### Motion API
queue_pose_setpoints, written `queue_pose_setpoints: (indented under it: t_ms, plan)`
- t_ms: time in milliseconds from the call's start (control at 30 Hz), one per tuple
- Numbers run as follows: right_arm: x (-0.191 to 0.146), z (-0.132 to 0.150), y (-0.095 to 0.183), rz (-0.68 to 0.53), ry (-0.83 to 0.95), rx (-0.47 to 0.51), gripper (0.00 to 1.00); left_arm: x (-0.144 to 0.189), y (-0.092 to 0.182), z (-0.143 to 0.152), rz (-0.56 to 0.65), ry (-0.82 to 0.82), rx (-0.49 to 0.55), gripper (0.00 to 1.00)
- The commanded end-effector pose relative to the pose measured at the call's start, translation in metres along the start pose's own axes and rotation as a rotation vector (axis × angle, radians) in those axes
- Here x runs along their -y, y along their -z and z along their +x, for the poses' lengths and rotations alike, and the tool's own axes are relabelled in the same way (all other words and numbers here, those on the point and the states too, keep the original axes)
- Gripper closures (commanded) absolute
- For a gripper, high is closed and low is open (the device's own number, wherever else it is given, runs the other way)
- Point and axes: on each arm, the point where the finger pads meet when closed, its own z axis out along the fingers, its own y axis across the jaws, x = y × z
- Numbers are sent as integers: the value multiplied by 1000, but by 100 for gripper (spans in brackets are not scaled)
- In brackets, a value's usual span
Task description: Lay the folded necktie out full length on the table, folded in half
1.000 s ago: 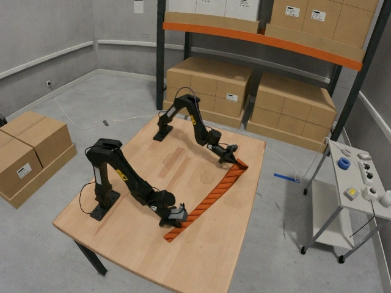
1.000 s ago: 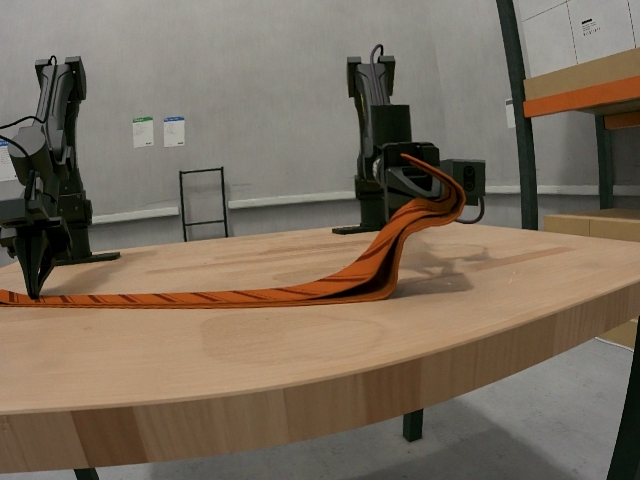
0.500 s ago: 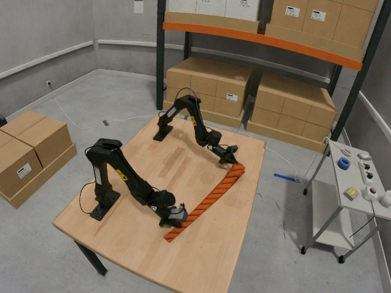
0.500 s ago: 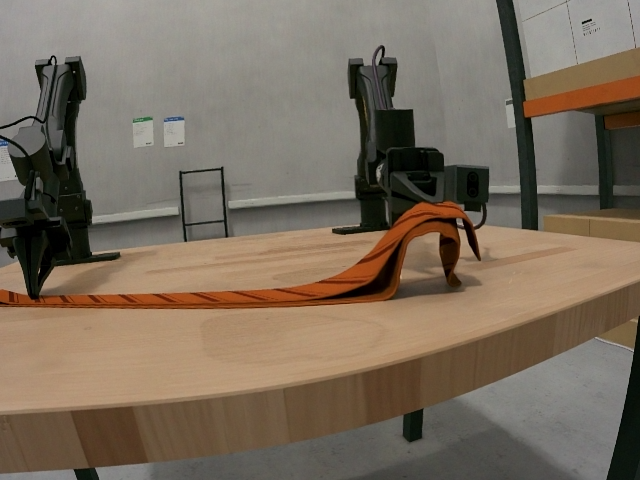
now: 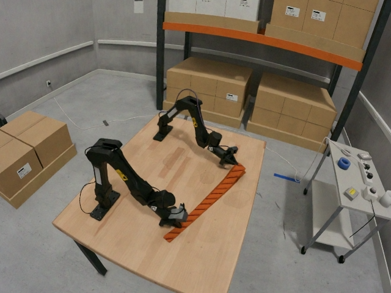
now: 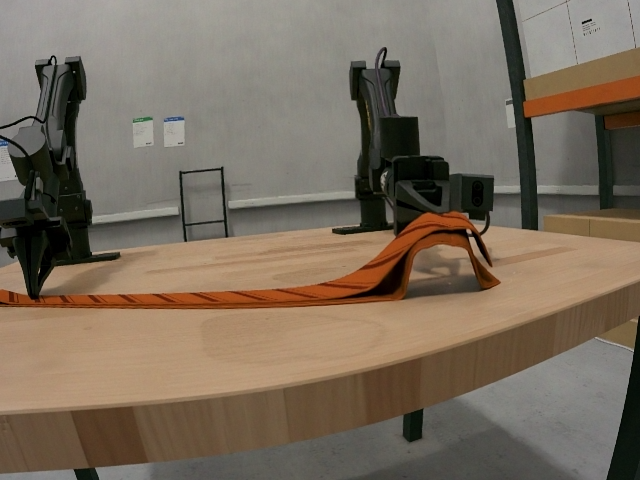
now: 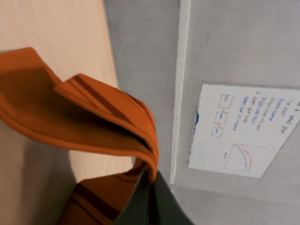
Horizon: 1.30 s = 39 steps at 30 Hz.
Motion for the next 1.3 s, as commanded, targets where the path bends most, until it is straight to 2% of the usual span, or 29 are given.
queue_pose_setpoints:
  t_ms: [0,1267]
  plan:
    - [2,6,-3,-2,4,-13,96,-13,2,-6,-14,-4,2,98]
    - [2,6,-3,-2,4,-13,96,-39,-2,-11,-14,-4,2,98]
